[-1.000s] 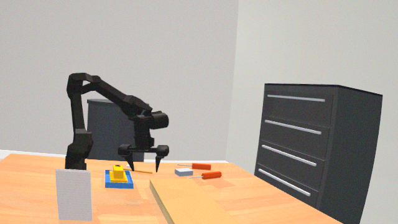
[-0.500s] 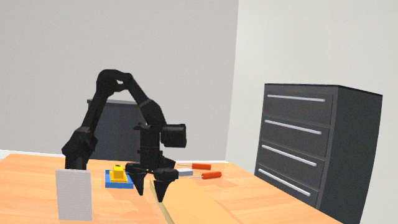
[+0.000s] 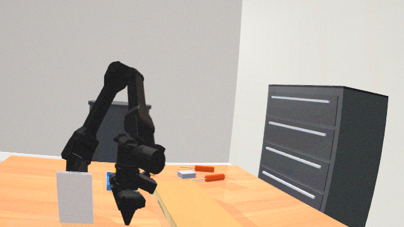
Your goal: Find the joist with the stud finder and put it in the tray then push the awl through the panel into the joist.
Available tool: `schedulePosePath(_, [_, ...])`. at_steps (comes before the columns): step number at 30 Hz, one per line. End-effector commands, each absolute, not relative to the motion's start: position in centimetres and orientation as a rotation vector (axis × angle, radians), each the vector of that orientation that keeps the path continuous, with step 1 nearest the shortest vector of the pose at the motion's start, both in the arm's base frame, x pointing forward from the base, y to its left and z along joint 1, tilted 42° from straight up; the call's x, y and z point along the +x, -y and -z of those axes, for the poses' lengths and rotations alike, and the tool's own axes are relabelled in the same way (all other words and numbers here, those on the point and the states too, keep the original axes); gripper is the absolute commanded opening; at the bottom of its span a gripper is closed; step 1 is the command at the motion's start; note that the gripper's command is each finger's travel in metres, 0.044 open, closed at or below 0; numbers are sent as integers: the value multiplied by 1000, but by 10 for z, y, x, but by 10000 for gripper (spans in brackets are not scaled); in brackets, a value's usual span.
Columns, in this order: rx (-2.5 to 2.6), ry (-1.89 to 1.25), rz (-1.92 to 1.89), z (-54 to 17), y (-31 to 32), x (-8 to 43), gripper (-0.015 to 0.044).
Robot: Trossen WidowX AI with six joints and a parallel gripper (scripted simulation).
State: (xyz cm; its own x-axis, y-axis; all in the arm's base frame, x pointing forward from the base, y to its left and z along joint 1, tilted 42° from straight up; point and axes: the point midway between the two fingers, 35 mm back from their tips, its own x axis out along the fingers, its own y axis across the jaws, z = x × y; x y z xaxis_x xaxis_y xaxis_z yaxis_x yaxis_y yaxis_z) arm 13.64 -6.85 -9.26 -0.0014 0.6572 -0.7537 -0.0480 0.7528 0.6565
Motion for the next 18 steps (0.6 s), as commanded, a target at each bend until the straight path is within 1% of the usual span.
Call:
schedulePosePath(1, [526,-1485,-598,95,69,132,440])
schedulePosePath(18, [526,-1485,-598,113,55,135,440])
